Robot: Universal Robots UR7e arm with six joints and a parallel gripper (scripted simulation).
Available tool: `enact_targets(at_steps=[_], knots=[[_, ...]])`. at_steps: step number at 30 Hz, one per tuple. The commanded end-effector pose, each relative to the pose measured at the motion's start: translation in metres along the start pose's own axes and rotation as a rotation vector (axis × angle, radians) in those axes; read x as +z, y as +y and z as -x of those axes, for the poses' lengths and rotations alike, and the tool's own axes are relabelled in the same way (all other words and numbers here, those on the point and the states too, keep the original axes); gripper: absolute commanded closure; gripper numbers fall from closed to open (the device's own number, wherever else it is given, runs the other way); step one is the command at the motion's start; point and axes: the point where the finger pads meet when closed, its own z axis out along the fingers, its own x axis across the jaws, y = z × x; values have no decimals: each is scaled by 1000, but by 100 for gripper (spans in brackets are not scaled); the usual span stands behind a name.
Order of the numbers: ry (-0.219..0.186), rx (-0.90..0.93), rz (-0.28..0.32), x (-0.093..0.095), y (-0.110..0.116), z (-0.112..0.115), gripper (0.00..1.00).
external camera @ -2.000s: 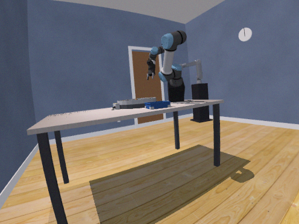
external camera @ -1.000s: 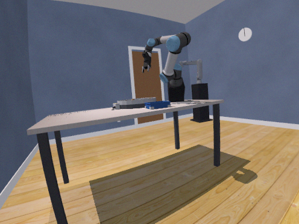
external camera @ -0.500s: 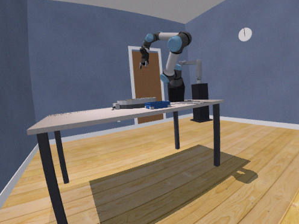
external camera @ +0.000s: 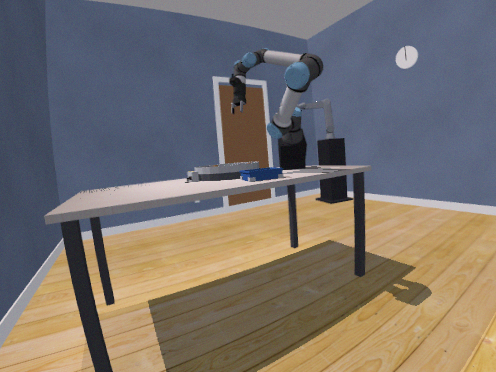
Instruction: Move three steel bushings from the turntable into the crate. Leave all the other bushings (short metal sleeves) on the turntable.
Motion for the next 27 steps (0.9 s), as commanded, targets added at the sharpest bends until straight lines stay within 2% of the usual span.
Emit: enact_targets(at_steps=[1, 7, 12, 24, 27], knots=[[0, 8, 24, 0, 0, 0, 0], [0, 8, 24, 0, 0, 0, 0], [32, 64, 233, -1, -1, 0, 0], [32, 64, 233, -1, -1, 0, 0], [33, 63, 231, 19, 22, -4, 0]])
